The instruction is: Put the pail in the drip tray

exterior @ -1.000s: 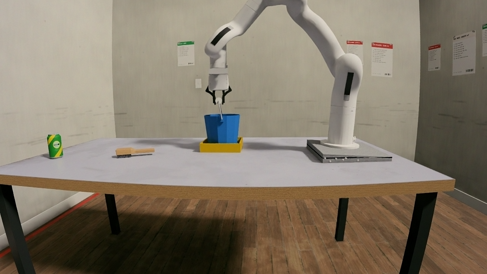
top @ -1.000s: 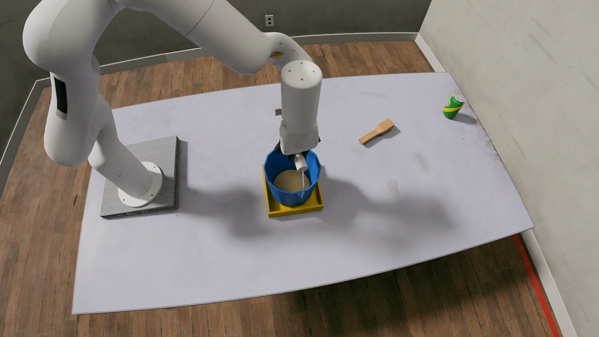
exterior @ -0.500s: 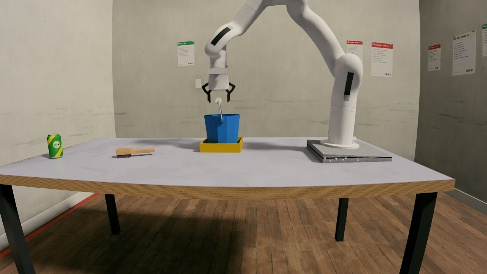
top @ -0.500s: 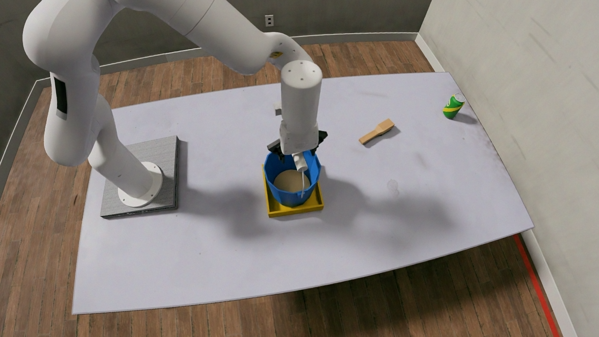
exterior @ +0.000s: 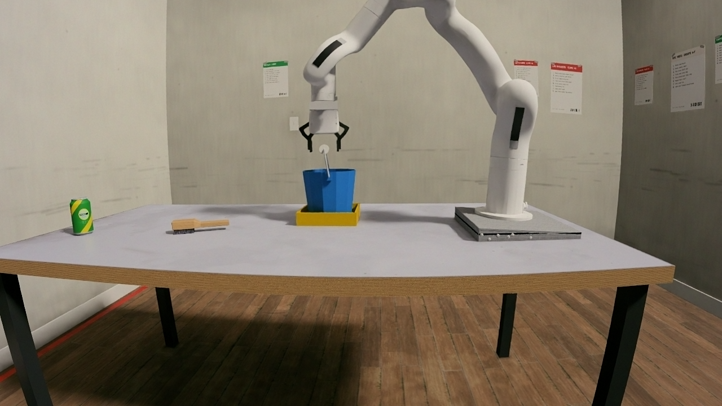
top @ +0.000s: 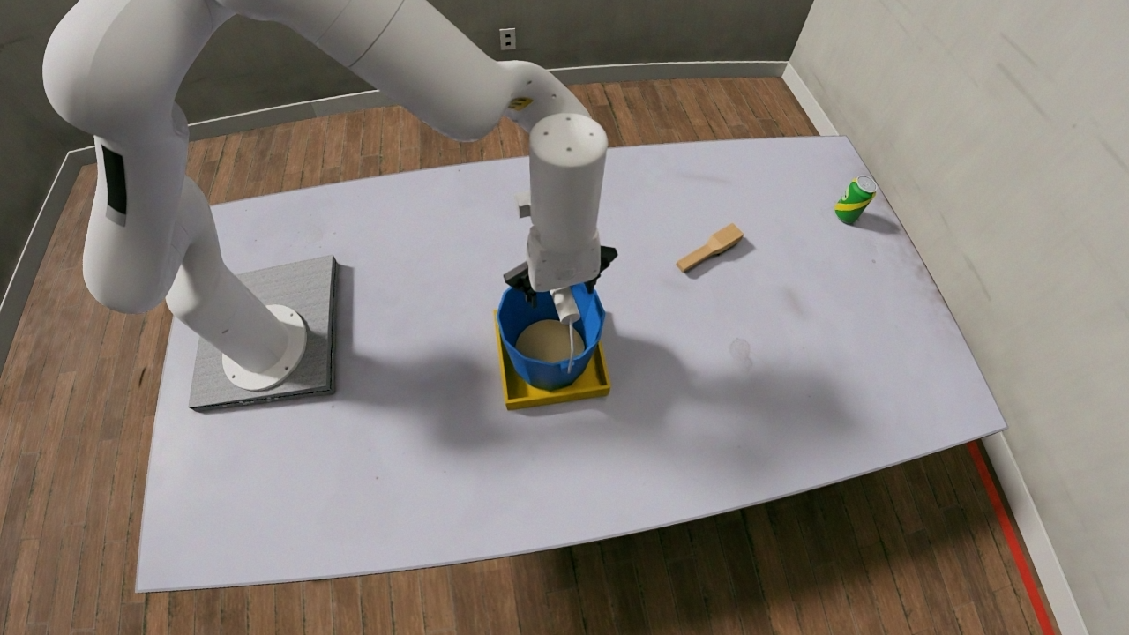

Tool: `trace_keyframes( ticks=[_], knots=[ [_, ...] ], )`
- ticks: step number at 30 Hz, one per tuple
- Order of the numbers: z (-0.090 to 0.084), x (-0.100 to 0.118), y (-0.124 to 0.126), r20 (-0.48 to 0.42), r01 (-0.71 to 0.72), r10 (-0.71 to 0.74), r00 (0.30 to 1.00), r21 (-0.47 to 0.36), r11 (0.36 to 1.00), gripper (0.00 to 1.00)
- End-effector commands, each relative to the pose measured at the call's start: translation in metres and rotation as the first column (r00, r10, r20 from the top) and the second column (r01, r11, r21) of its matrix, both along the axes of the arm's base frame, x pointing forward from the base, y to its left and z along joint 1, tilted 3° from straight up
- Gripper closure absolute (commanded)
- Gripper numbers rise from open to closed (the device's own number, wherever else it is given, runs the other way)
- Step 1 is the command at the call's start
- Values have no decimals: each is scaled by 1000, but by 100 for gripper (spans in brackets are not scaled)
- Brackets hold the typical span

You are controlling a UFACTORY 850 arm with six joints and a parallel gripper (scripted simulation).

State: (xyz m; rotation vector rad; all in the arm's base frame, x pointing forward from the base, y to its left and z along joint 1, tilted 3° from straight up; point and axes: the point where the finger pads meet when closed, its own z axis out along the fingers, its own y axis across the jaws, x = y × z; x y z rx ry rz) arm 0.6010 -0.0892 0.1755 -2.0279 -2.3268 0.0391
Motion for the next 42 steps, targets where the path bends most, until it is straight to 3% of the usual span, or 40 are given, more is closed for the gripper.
trace_keyframes(
  ticks=[1, 19, 30, 42],
  knots=[
    [1, 1, 0, 3, 0, 0, 1000, 0, 1000, 0],
    [8, 1, 0, 3, 0, 0, 1000, 0, 1000, 0],
    [25, 2, -1, 3, 0, 0, 1000, 0, 1000, 0],
    [54, 4, -1, 3, 0, 0, 1000, 0, 1000, 0]
  ],
)
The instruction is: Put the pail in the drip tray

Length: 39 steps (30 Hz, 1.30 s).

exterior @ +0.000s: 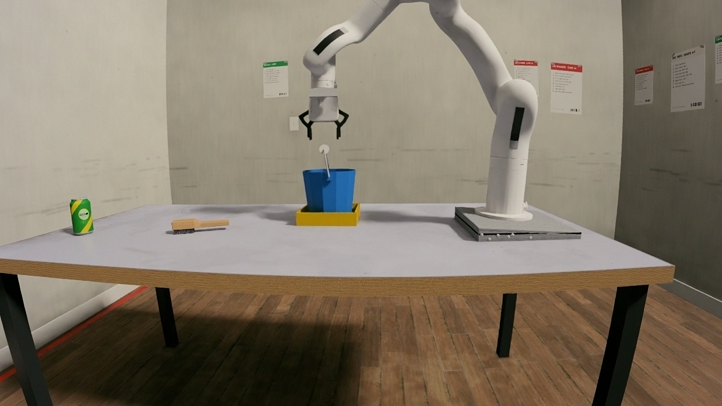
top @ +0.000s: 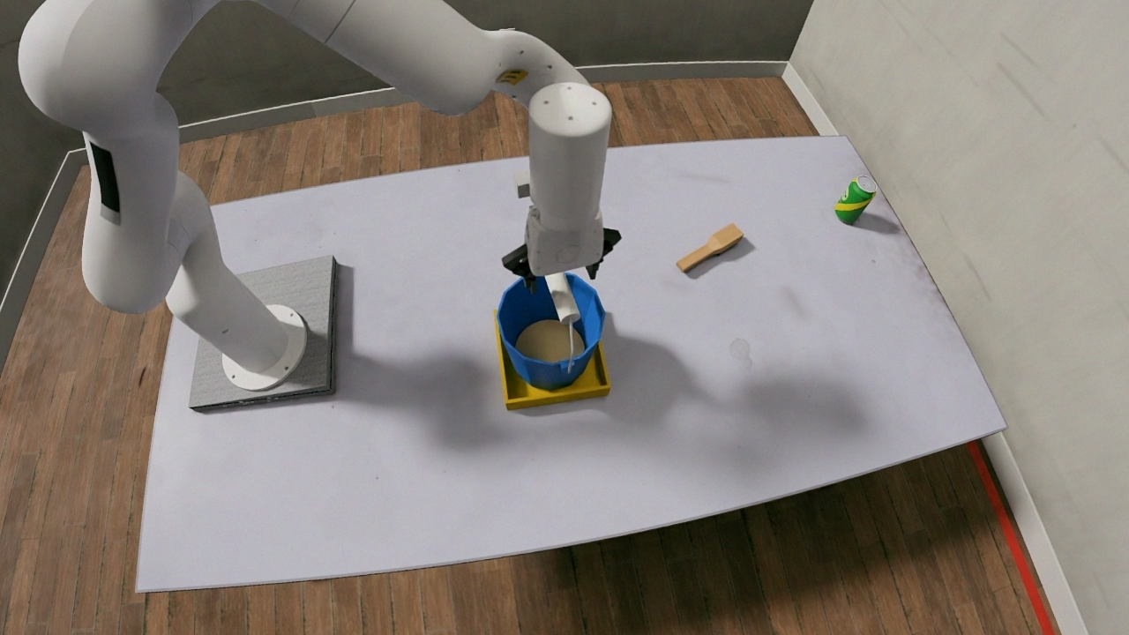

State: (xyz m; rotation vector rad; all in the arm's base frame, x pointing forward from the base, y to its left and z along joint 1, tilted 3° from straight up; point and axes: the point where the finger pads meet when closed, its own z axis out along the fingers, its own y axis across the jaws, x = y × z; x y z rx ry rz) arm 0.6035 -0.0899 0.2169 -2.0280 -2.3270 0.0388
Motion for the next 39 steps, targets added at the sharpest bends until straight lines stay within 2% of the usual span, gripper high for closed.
trace_keyframes(
  ticks=[1, 18, 39],
  knots=[
    [15, 2, 0, 2, 0, 0, 1000, 0, 1000, 0],
    [38, 3, -1, 2, 0, 0, 1000, 0, 1000, 0],
    [40, 3, -1, 2, 0, 0, 1000, 0, 1000, 0]
  ],
)
